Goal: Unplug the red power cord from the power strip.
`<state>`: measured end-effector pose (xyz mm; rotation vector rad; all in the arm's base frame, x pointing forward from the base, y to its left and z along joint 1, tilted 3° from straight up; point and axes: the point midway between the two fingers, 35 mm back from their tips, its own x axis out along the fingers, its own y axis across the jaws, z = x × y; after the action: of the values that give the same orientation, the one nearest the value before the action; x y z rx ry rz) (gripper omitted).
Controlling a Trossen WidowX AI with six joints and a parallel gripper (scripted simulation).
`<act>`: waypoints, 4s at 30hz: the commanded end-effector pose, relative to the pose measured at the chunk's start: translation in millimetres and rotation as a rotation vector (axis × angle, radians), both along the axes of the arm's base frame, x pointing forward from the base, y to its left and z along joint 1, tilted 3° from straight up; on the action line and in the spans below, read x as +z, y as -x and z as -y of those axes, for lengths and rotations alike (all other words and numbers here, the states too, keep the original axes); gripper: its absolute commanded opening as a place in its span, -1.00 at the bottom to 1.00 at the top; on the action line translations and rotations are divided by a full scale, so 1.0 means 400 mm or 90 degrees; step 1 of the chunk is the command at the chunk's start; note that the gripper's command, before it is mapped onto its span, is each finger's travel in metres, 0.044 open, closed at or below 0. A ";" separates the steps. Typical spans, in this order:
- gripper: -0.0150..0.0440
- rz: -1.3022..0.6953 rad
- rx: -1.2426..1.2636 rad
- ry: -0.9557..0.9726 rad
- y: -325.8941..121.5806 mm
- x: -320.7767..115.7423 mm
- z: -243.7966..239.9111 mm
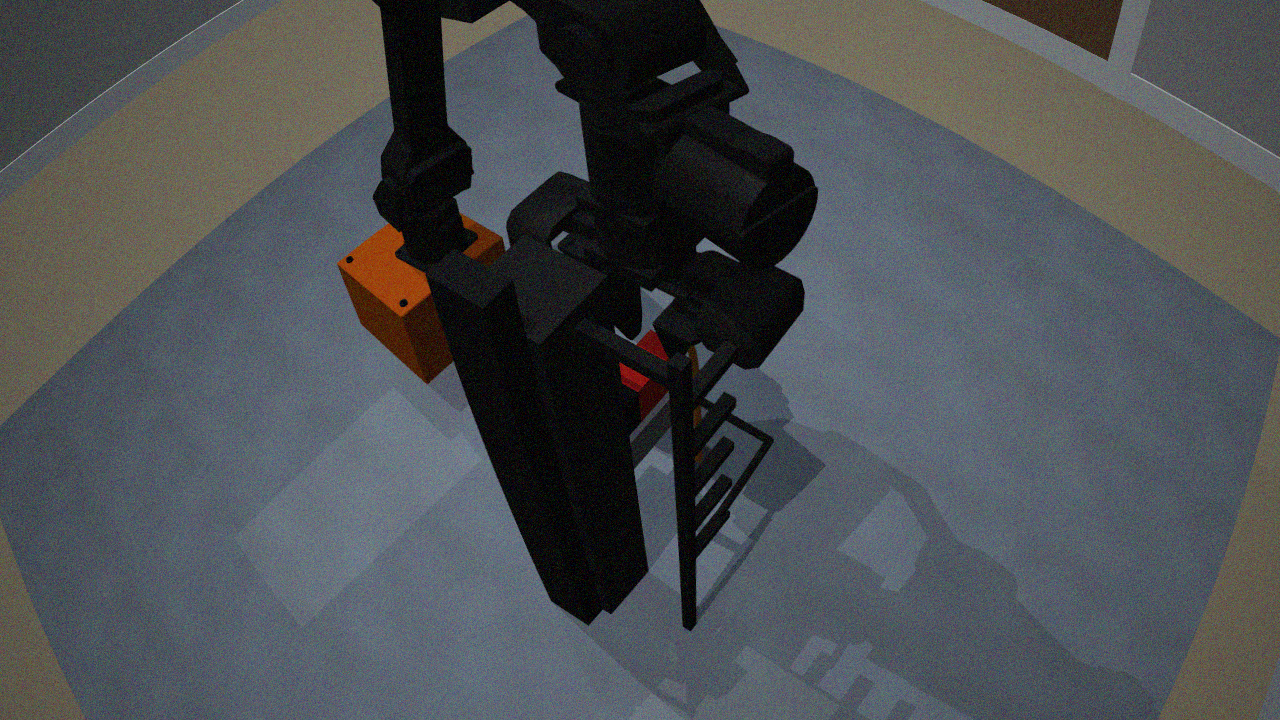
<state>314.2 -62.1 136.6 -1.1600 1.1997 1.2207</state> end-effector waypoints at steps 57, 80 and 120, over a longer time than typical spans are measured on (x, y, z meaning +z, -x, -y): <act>-0.49 0.000 0.002 -0.001 -0.007 -0.021 -0.104; 0.05 -0.001 -0.007 0.002 -0.004 -0.020 -0.108; 0.05 -0.001 0.004 0.002 0.000 -0.002 -0.006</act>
<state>314.7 -57.5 136.7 -1.1604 1.1987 1.2203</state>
